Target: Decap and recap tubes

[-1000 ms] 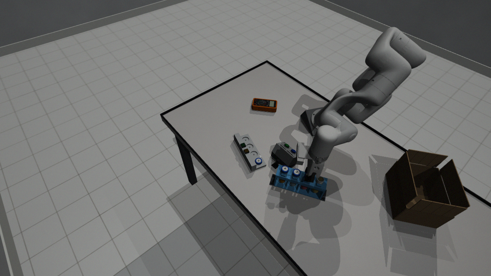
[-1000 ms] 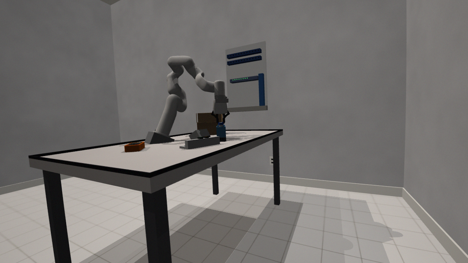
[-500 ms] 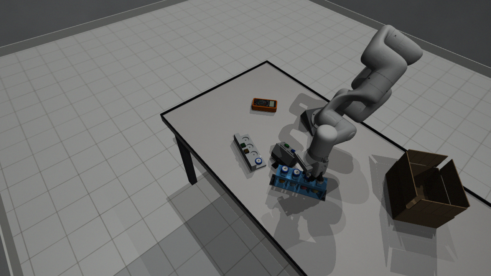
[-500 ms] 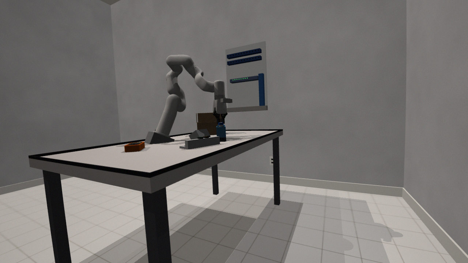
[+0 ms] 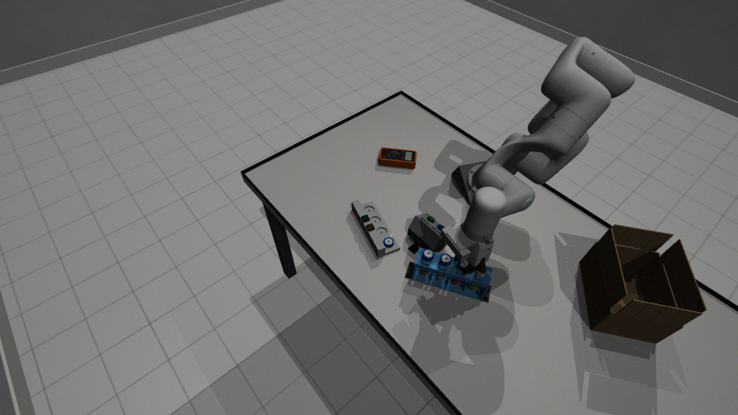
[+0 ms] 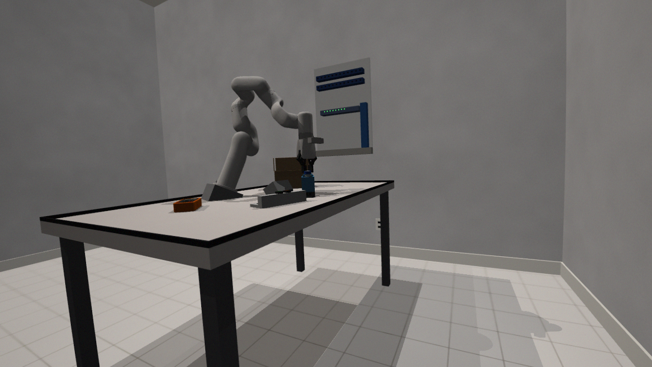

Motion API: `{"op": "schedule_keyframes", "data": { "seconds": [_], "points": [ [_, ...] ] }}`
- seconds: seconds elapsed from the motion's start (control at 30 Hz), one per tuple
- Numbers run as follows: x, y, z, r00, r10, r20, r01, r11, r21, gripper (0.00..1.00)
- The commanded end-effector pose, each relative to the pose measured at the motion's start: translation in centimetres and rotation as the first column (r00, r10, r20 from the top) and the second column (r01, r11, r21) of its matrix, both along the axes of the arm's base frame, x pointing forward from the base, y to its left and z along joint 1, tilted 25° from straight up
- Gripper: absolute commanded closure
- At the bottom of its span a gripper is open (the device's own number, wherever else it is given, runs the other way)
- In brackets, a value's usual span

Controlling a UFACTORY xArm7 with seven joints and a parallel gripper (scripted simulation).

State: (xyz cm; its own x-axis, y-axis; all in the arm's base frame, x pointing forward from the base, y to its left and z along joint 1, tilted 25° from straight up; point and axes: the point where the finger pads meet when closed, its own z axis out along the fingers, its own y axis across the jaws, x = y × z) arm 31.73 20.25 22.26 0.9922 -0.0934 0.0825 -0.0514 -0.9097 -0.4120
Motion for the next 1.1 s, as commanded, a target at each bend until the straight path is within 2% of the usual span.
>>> {"op": "schedule_keyframes", "data": {
  "seconds": [0.0, 0.1, 0.3, 0.37, 0.43, 0.57, 0.87, 0.93, 0.97, 1.0, 1.07],
  "points": [
    [0.12, 0.01, 0.18, 0.997, -0.076, -0.03, 0.076, 0.997, 0.011, 0.54],
    [0.12, 0.01, 0.18, 0.954, -0.273, -0.124, 0.278, 0.96, 0.02, 0.54],
    [0.12, 0.0, 0.18, 0.831, -0.501, -0.243, 0.518, 0.856, 0.006, 0.54],
    [0.12, 0.0, 0.18, 0.831, -0.501, -0.243, 0.518, 0.856, 0.006, 0.54],
    [0.12, 0.0, 0.18, 0.716, -0.624, -0.313, 0.652, 0.758, -0.022, 0.54],
    [0.12, 0.0, 0.17, 0.587, -0.718, -0.373, 0.759, 0.649, -0.056, 0.54],
    [0.11, 0.0, 0.17, 0.18, -0.854, -0.487, 0.934, 0.305, -0.188, 0.54],
    [0.11, 0.0, 0.17, 0.18, -0.854, -0.487, 0.934, 0.305, -0.188, 0.54],
    [0.11, 0.0, 0.17, 0.078, -0.862, -0.501, 0.949, 0.218, -0.226, 0.54],
    [0.11, 0.0, 0.17, 0.014, -0.861, -0.509, 0.954, 0.164, -0.25, 0.54],
    [0.11, 0.0, 0.17, 0.014, -0.861, -0.509, 0.954, 0.164, -0.25, 0.54]
  ]
}}
